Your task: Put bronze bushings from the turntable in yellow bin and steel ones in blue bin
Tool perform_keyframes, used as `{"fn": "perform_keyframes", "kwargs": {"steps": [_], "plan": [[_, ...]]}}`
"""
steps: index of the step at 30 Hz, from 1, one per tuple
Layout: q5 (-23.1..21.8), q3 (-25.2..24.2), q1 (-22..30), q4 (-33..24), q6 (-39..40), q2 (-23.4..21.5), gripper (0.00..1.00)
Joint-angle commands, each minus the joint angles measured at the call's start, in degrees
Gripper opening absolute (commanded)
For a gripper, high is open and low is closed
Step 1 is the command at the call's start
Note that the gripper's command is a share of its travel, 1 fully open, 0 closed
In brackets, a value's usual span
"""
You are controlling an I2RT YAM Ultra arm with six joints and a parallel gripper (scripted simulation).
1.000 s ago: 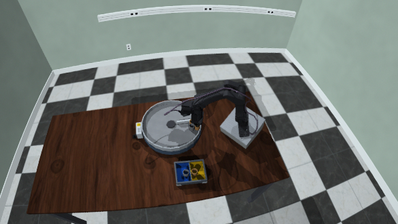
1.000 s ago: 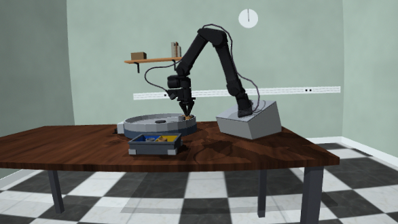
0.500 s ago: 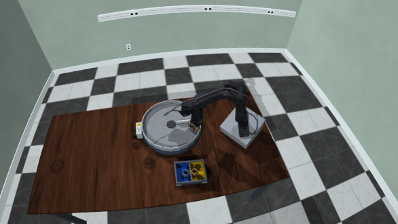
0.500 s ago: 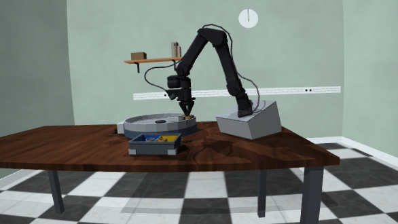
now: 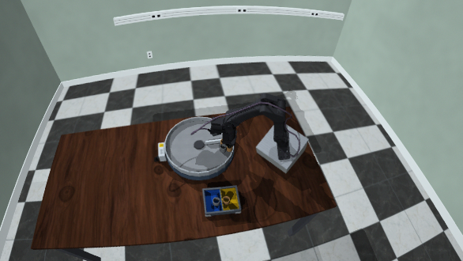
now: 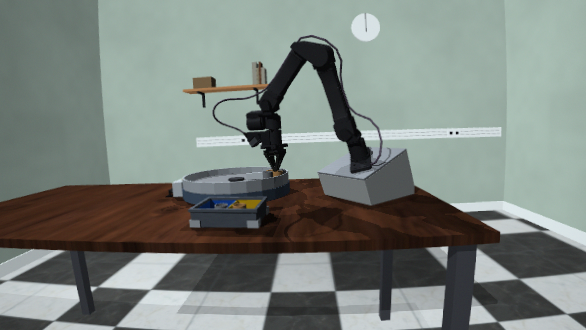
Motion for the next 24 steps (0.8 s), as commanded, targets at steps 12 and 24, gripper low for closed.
{"fn": "perform_keyframes", "kwargs": {"steps": [12,24], "plan": [[0.1,1.8,-0.3,0.1,0.4,-1.4,0.14],[0.1,1.9,-0.4,-0.2,0.3,-0.9,0.14]]}}
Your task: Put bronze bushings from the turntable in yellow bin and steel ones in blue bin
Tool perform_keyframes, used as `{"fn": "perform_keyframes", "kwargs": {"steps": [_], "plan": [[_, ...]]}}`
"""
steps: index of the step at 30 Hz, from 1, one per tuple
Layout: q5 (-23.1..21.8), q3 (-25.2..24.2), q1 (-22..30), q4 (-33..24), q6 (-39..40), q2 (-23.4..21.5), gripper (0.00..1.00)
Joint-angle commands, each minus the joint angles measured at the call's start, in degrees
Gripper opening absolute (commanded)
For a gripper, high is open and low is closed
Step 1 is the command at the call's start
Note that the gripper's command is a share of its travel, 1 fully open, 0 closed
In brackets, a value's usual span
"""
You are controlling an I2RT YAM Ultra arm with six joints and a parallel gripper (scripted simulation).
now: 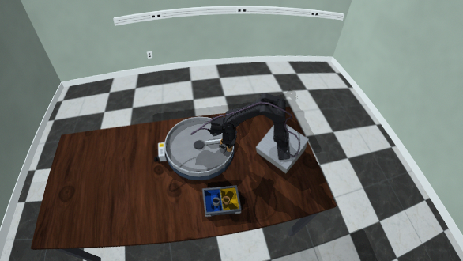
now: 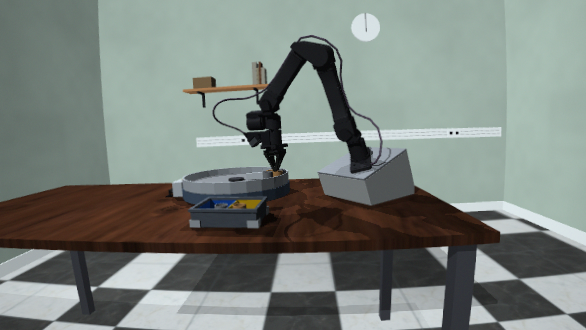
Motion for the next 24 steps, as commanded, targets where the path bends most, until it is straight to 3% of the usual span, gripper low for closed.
{"fn": "perform_keyframes", "kwargs": {"steps": [1,24], "plan": [[0.1,2.0,-0.4,-0.3,0.3,-0.6,0.14],[0.1,2.1,-0.5,-0.3,0.2,0.0,0.14]]}}
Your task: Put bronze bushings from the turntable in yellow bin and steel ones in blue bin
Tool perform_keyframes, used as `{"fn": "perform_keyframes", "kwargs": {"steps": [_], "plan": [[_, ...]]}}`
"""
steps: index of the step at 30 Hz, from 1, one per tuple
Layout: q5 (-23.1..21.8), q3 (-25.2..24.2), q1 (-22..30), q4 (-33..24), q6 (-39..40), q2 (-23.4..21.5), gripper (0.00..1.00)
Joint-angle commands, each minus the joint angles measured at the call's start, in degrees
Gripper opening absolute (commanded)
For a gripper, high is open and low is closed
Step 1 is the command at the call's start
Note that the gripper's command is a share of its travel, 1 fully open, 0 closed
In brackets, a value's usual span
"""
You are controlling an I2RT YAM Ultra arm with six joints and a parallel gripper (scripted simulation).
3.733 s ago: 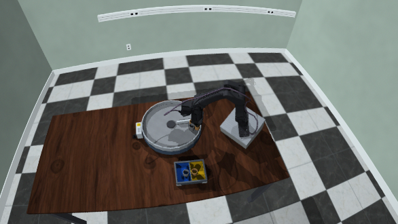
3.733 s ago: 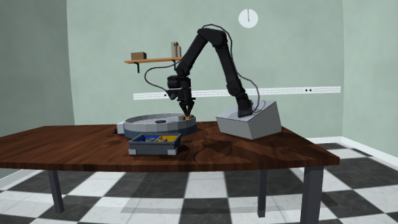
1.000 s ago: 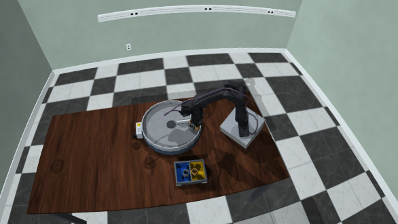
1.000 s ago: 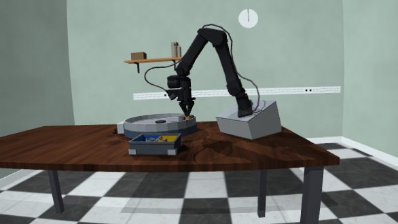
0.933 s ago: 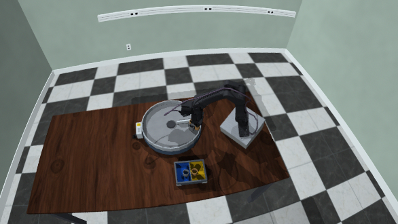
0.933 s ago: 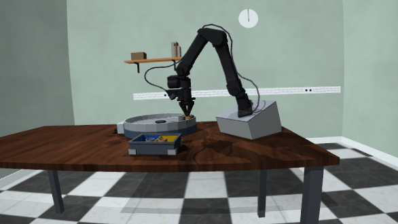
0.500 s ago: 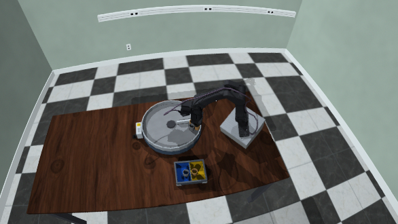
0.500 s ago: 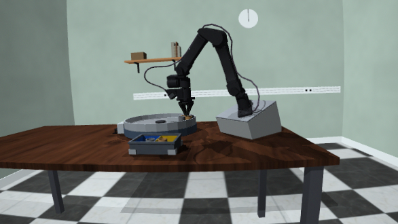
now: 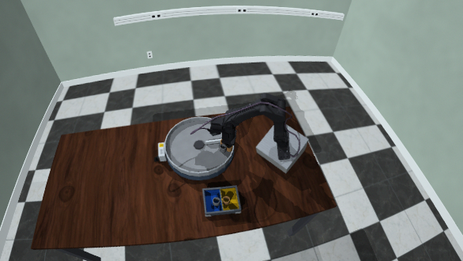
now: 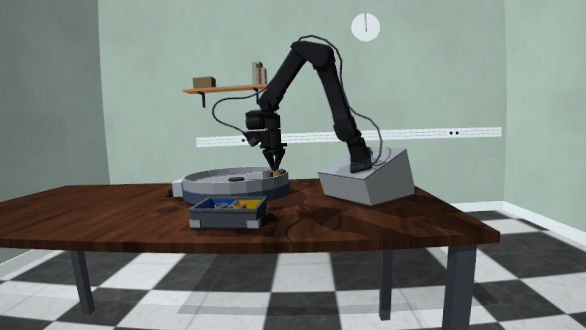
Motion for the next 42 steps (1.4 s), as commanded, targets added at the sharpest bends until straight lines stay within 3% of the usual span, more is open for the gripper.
{"fn": "perform_keyframes", "kwargs": {"steps": [1,16,22,26,42], "plan": [[0.1,1.5,-0.5,-0.3,0.2,0.0,0.14],[0.1,1.5,-0.5,-0.3,0.2,0.0,0.14],[0.1,-1.5,-0.7,1.2,0.0,-1.2,0.14],[0.1,0.4,-0.7,1.2,0.0,-1.3,0.14],[0.1,0.4,-0.7,1.1,0.0,-1.2,0.14]]}}
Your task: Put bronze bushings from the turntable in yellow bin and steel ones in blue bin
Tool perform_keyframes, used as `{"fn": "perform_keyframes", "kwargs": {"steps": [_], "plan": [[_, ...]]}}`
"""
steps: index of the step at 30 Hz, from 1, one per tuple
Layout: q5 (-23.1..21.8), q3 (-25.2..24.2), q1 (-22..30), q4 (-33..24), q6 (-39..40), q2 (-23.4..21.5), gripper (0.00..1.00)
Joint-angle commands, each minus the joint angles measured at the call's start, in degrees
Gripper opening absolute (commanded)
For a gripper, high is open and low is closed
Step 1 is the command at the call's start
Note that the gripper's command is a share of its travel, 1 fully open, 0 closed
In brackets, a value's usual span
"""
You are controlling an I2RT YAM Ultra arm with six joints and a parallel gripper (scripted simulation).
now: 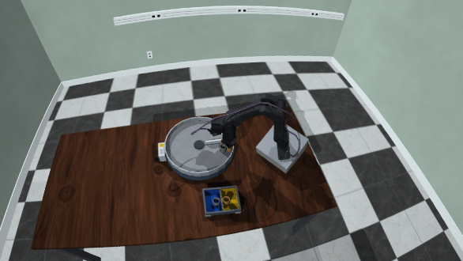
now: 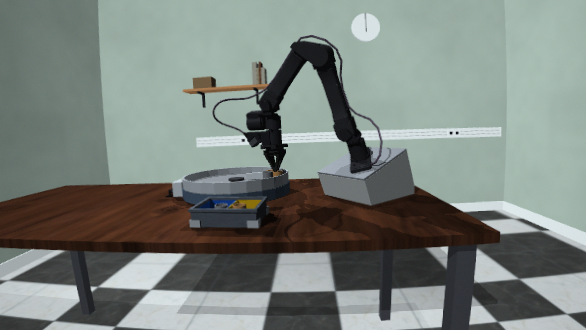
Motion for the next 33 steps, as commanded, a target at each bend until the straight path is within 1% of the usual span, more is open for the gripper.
{"fn": "perform_keyframes", "kwargs": {"steps": [1,19,21,24,28,31,33], "plan": [[0.1,1.1,-0.7,0.7,0.0,-1.2,0.14],[0.1,1.0,-0.7,0.8,0.0,-1.2,0.14],[0.1,0.6,-0.6,1.0,0.1,-0.7,0.14],[0.2,-1.2,0.1,1.6,0.6,1.0,0.14],[0.4,-1.1,0.8,3.3,1.0,1.9,0.14],[0.5,-2.2,0.9,4.4,1.3,1.9,0.14],[0.4,-1.4,1.1,4.8,1.4,2.6,0.14]]}}
